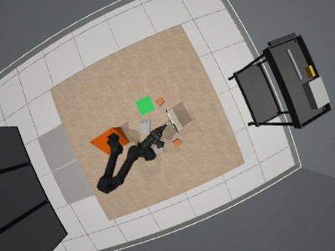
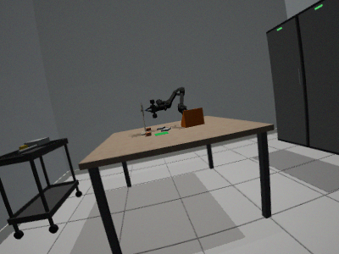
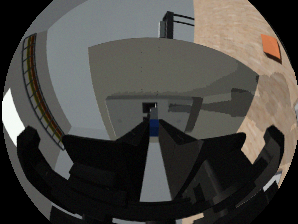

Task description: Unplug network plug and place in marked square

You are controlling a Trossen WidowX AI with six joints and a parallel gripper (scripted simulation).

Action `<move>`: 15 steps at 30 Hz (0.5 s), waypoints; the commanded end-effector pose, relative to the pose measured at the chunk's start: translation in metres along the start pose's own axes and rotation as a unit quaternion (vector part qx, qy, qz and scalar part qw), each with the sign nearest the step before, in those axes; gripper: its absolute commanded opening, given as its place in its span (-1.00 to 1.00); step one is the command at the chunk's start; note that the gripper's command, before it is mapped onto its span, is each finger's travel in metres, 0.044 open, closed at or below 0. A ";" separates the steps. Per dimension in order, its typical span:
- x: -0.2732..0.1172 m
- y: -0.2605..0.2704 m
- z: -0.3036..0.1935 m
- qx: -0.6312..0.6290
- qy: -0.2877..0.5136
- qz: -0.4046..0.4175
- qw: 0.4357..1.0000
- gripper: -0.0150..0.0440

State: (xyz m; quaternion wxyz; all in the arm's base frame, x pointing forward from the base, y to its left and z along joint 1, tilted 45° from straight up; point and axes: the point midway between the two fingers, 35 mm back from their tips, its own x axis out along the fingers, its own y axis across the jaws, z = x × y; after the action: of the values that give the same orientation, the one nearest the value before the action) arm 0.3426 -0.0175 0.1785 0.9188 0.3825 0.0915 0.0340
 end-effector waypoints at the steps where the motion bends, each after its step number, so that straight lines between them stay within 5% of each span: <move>1: -0.002 0.001 -0.001 0.001 0.002 0.002 1.000 -0.49; 15: -0.008 0.001 -0.002 0.001 0.002 0.002 1.000 -0.49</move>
State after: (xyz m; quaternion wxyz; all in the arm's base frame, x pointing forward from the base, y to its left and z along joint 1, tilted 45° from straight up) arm 0.3362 -0.0175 0.1785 0.9186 0.3830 0.0916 0.0338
